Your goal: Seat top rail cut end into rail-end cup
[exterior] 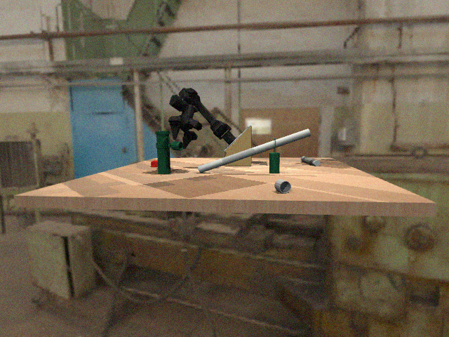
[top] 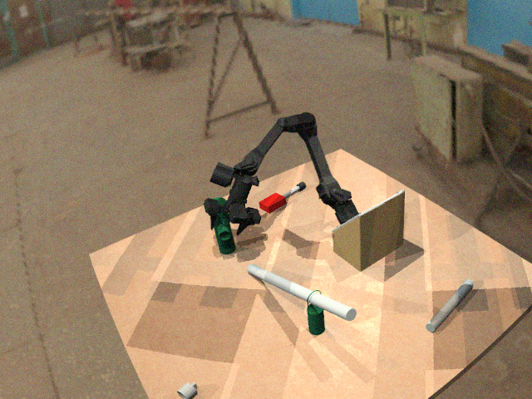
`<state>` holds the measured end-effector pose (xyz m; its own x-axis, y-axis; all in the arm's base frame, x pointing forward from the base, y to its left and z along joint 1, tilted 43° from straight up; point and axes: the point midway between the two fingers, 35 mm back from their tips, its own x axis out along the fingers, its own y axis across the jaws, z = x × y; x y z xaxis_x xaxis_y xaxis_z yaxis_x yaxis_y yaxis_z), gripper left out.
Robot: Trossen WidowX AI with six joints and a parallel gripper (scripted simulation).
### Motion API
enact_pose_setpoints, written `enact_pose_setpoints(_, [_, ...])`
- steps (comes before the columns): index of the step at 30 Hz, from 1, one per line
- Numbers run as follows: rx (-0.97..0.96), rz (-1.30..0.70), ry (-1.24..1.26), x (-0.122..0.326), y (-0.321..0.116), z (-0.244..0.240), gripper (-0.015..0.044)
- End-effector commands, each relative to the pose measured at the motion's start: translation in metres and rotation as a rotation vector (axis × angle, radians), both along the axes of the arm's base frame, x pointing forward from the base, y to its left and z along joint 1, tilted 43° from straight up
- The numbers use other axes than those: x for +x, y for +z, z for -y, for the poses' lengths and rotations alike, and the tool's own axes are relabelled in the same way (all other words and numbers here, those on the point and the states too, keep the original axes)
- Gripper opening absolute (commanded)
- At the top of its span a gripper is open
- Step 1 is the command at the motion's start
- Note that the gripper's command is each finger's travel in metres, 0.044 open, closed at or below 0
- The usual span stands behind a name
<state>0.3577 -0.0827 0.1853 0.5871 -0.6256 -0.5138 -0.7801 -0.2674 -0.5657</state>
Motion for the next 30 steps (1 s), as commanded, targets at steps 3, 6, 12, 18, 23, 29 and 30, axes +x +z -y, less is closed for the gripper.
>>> enact_pose_setpoints(3, [0.000,-0.004,0.006,0.006,-0.006,0.005,0.0440])
enact_pose_setpoints(6, [0.000,-0.003,0.006,0.008,-0.008,0.008,0.0440])
enact_pose_setpoints(12, [-0.001,-0.002,0.007,0.014,-0.013,0.015,0.0440])
enact_pose_setpoints(18, [-0.003,-0.001,0.007,0.019,-0.018,0.022,0.0440])
enact_pose_setpoints(23, [-0.004,-0.001,0.007,0.021,-0.020,0.025,0.0387])
enact_pose_setpoints(29, [-0.004,-0.001,0.007,0.021,-0.020,0.025,0.0230])
enact_pose_setpoints(30, [-0.004,-0.001,0.007,0.021,-0.020,0.025,0.0204])
